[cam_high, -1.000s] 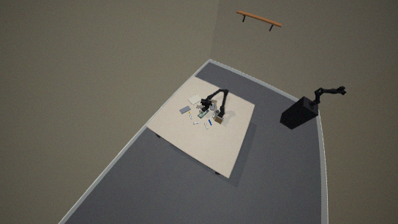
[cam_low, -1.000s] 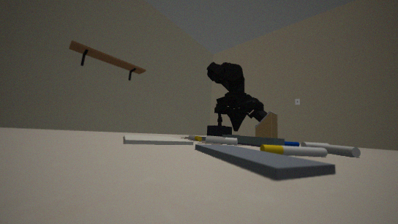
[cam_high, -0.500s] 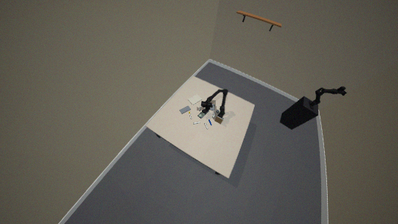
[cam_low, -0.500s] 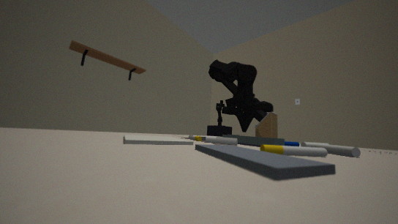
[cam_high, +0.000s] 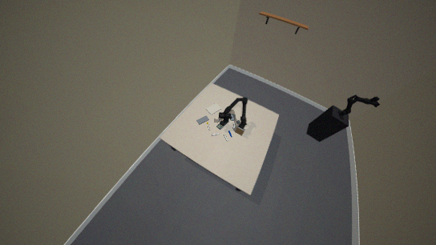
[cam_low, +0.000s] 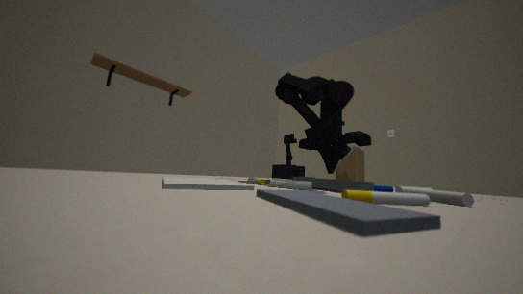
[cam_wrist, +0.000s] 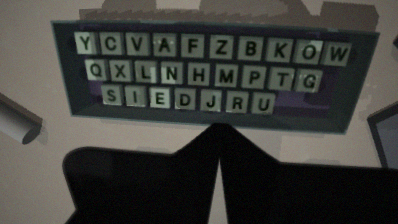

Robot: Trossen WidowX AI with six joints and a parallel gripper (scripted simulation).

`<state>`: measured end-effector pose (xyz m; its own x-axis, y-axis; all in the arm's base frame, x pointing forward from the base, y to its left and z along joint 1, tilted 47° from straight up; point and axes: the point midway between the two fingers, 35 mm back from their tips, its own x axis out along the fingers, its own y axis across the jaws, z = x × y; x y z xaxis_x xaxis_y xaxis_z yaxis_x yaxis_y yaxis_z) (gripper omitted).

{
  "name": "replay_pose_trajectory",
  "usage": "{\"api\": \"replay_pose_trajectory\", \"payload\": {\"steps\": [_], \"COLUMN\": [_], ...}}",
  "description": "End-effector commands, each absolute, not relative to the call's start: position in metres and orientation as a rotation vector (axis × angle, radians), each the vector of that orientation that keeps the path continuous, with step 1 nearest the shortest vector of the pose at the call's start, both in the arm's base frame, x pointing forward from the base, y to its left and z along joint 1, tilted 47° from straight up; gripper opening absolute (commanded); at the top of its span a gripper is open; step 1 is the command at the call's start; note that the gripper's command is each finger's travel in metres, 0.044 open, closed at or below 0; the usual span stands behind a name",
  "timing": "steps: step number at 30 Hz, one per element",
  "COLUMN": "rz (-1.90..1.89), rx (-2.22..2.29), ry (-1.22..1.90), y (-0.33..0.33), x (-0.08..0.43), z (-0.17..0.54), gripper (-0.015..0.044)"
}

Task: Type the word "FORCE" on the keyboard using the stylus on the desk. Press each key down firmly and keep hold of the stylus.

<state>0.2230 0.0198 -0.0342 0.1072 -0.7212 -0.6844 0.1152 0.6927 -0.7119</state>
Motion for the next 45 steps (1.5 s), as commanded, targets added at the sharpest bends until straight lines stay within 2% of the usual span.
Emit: {"api": "replay_pose_trajectory", "payload": {"steps": [1, 18, 24, 36, 39, 42, 45], "rz": [-0.661, -0.662, -0.660, -0.656, -0.647, -0.511, -0.299], "rx": [-0.558, -0.558, -0.556, -0.563, -0.572, -0.708, -0.871], "ry": [1.328, 1.328, 1.330, 1.327, 1.337, 1.472, 1.632], "y": [0.048, 0.053, 0.095, 0.093, 0.092, 0.085, 0.078], "x": [0.227, 0.226, 0.220, 0.221, 0.221, 0.214, 0.204], "z": [-0.063, -0.068, -0.028, -0.030, -0.031, -0.035, -0.040], "gripper": [0.0000, 0.0000, 0.0000, 0.0000, 0.0079, 0.0150, 0.0150]}}
